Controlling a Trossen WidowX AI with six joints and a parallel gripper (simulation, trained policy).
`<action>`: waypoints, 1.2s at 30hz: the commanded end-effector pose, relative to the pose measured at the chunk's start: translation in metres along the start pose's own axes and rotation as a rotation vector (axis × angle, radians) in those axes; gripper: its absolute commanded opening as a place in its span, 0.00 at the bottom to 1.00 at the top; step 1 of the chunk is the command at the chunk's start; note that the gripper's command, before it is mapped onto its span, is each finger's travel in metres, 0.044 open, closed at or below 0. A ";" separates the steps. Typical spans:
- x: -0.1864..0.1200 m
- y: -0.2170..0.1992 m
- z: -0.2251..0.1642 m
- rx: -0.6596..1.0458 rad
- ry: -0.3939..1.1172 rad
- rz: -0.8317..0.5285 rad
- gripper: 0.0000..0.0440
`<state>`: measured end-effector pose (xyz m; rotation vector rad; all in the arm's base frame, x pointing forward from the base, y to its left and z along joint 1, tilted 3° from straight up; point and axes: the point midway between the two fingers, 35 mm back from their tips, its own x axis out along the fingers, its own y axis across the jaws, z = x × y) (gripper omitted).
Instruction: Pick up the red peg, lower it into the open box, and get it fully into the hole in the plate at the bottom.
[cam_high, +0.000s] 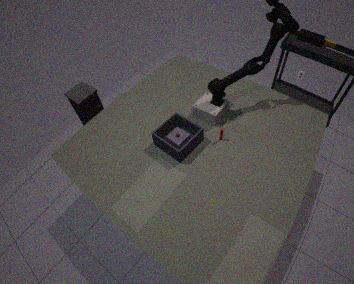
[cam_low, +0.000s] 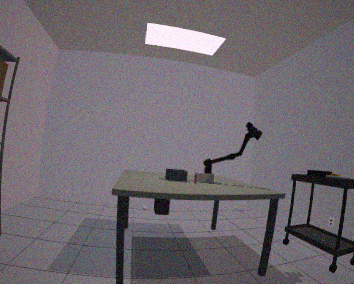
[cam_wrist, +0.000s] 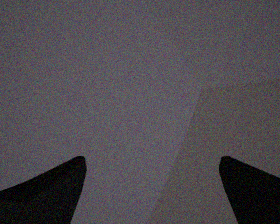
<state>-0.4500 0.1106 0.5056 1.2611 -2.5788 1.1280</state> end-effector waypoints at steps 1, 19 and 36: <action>0.003 -0.008 0.000 -0.029 0.007 -0.015 0.97; 0.026 -0.208 0.025 -0.517 0.132 -0.391 1.00; -0.028 -0.373 0.091 -0.958 0.270 -0.763 1.00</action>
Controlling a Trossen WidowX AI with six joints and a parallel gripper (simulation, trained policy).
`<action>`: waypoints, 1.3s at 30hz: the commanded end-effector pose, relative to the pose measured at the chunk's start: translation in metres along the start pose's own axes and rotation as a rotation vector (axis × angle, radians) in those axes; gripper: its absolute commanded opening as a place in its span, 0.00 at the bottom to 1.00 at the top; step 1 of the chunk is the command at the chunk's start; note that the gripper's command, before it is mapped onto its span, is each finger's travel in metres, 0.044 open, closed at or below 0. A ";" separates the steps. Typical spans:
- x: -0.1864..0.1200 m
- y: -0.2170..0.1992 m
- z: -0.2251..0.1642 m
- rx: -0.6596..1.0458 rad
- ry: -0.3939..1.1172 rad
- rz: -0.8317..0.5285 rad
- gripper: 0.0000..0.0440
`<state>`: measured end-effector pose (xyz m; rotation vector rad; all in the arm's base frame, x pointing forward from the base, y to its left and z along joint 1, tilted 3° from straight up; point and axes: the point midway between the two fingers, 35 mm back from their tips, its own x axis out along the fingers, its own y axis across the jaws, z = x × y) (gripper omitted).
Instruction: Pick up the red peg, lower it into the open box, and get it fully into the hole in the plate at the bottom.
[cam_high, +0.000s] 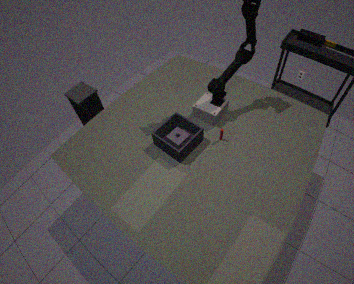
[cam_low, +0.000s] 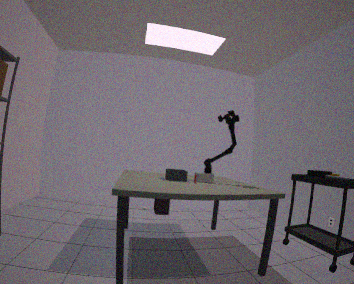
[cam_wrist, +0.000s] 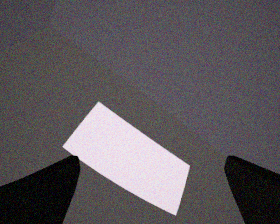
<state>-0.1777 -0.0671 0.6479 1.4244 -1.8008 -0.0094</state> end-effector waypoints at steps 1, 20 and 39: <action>0.011 -0.039 -0.019 -0.106 0.038 -0.083 1.00; 0.008 -0.226 -0.078 -0.556 0.289 -0.501 1.00; -0.075 -0.386 -0.096 -0.930 0.647 -0.916 1.00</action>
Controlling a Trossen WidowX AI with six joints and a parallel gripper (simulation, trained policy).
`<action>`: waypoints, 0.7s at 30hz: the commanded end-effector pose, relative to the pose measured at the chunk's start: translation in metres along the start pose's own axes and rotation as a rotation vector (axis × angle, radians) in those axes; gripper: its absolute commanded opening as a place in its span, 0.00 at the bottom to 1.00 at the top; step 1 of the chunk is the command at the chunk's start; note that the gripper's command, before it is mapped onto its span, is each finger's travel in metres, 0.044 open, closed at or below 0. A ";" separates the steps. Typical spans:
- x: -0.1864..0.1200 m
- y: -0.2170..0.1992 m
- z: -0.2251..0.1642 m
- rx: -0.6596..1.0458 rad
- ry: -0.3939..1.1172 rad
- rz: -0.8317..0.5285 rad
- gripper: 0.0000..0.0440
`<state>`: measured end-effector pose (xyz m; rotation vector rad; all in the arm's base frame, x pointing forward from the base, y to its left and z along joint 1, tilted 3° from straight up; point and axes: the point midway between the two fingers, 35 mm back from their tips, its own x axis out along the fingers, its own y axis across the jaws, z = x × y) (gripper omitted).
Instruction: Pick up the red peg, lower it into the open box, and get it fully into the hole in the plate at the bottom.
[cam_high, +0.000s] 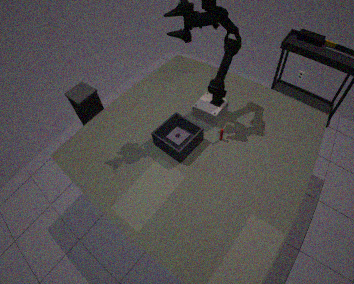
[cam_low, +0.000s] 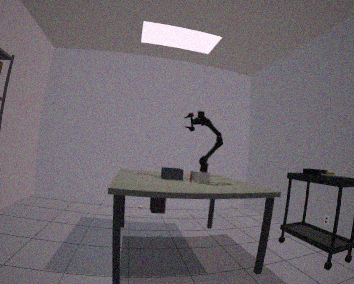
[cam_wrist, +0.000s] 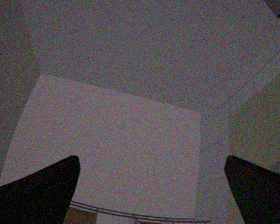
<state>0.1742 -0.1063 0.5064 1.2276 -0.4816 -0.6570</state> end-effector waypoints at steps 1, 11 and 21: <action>0.012 -0.020 -0.028 -0.089 0.075 -0.073 1.00; 0.023 -0.074 -0.093 -0.303 0.283 -0.252 1.00; 0.012 -0.132 -0.148 -0.514 0.498 -0.426 1.00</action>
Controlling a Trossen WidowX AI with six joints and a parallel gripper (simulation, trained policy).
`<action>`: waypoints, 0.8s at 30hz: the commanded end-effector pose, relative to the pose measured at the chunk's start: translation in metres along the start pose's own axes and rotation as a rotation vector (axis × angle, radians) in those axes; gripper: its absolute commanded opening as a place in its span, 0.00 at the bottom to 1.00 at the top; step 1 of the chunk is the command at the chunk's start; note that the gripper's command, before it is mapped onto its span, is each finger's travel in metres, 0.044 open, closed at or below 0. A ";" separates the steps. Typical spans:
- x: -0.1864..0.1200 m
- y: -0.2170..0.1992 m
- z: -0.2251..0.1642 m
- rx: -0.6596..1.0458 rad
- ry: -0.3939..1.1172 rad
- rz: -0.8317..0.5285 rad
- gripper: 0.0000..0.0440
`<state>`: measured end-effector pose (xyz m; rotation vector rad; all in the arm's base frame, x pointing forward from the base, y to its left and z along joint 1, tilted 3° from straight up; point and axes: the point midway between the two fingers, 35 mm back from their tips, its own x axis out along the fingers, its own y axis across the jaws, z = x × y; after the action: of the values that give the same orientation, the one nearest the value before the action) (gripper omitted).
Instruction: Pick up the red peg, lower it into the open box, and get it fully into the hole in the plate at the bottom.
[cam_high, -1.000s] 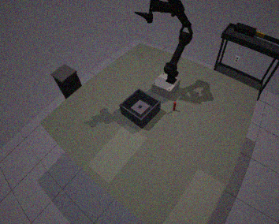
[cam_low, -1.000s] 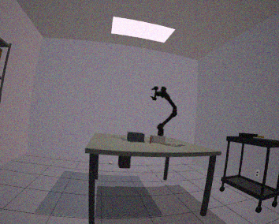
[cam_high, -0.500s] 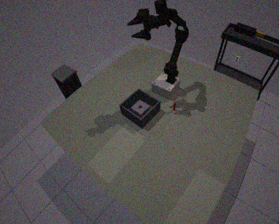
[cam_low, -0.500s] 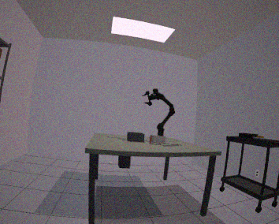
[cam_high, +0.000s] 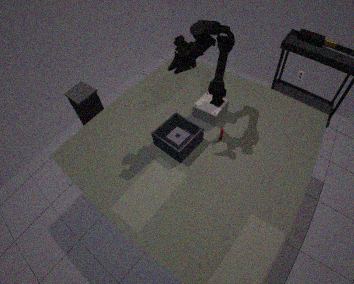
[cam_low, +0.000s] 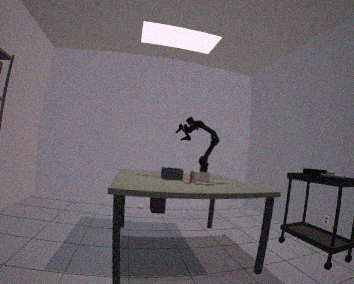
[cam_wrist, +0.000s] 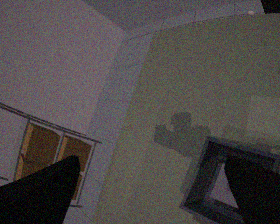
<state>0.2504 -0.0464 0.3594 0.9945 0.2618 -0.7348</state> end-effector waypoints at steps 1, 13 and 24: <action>0.012 -0.011 -0.026 -0.086 0.080 -0.069 1.00; 0.024 -0.056 -0.105 -0.336 0.336 -0.282 1.00; 0.015 -0.108 -0.169 -0.544 0.550 -0.509 1.00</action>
<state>0.2197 0.0444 0.2055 0.6295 1.0773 -0.7516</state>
